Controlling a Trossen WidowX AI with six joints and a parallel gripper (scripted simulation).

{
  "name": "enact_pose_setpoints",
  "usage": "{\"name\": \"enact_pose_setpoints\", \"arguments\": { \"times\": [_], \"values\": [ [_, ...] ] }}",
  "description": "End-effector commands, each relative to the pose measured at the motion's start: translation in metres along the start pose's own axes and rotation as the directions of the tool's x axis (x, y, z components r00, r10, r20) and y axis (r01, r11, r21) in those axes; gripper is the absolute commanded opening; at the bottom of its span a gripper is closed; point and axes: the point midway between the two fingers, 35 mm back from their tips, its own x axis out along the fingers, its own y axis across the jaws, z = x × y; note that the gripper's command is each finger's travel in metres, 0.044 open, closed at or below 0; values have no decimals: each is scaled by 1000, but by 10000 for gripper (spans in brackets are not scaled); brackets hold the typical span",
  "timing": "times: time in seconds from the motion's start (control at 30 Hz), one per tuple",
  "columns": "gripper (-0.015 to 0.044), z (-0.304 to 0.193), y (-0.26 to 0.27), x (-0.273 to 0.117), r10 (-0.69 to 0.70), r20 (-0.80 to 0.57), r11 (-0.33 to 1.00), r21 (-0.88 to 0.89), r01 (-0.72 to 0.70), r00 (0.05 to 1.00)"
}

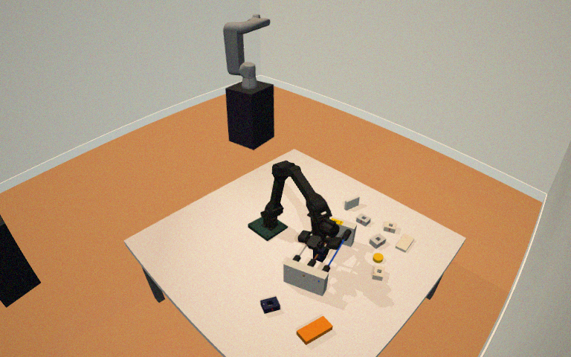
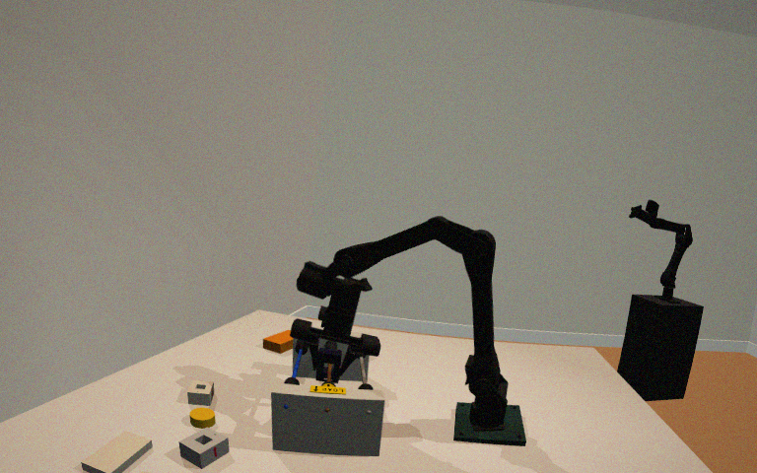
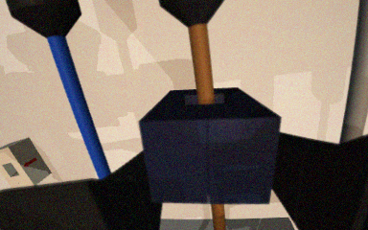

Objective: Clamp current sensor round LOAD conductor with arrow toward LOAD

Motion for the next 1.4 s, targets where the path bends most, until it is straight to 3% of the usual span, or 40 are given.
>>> {"name": "enact_pose_setpoints", "arguments": {
  "times": [0.0,0.5,0.83,1.37],
  "values": [
    [0,0,-1,1,-13,0,1000,0,13,1000],
    [0,0,-2,5,-31,-1,1000,0,31,1000],
    [257,-1,-1,0,-26,-2,1000,-1,26,1000],
    [257,-1,-1,0,-26,-2,1000,-1,26,1000]
  ]
}}
